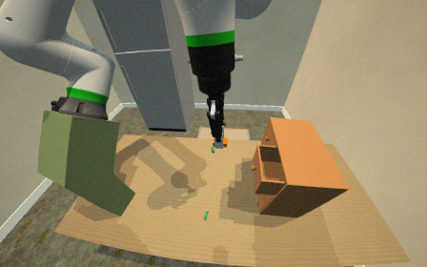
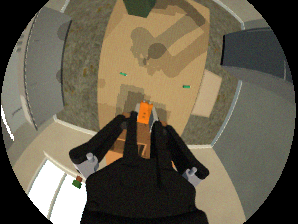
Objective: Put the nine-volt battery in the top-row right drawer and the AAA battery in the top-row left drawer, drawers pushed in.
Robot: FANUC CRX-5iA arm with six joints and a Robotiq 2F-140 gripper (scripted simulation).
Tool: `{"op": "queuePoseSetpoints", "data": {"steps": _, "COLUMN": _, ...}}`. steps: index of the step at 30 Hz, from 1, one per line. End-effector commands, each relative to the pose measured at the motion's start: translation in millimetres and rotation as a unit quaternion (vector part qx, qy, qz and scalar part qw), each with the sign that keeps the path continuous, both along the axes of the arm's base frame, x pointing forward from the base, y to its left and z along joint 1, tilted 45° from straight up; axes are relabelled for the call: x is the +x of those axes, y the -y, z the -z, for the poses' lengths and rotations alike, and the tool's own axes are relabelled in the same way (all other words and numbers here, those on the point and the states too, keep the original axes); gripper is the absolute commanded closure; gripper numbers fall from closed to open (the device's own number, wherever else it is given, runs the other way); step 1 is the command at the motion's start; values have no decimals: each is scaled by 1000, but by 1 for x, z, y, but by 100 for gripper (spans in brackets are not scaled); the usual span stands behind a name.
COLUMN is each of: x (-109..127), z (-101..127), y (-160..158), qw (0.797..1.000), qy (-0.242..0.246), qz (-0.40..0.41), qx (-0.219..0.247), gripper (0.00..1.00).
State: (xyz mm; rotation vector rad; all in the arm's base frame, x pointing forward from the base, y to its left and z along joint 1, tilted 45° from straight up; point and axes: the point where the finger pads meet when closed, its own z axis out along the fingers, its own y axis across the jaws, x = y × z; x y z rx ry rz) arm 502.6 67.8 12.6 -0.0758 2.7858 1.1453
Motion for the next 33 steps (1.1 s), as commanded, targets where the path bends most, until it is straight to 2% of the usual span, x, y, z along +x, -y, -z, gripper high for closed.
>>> {"op": "queuePoseSetpoints", "data": {"steps": 1, "x": -1, "z": 1, "y": -1, "qw": 999, "qy": 28, "qz": 27, "qx": 4, "gripper": 86}}
{"op": "queuePoseSetpoints", "data": {"steps": 9, "x": -6, "z": 4, "y": -3, "qw": 985, "qy": 121, "qz": 118, "qx": 16, "gripper": 86}}
{"op": "queuePoseSetpoints", "data": {"steps": 11, "x": -6, "z": 4, "y": -3, "qw": 985, "qy": 121, "qz": 118, "qx": 16, "gripper": 86}}
{"op": "queuePoseSetpoints", "data": {"steps": 23, "x": -13, "z": 8, "y": -6, "qw": 939, "qy": 245, "qz": 240, "qx": 33, "gripper": 86}}
{"op": "queuePoseSetpoints", "data": {"steps": 26, "x": -15, "z": 9, "y": -7, "qw": 926, "qy": 269, "qz": 263, "qx": 37, "gripper": 86}}
{"op": "queuePoseSetpoints", "data": {"steps": 28, "x": -15, "z": 9, "y": -7, "qw": 926, "qy": 269, "qz": 263, "qx": 37, "gripper": 86}}
{"op": "queuePoseSetpoints", "data": {"steps": 33, "x": -17, "z": 10, "y": -8, "qw": 903, "qy": 306, "qz": 299, "qx": 41, "gripper": 86}}
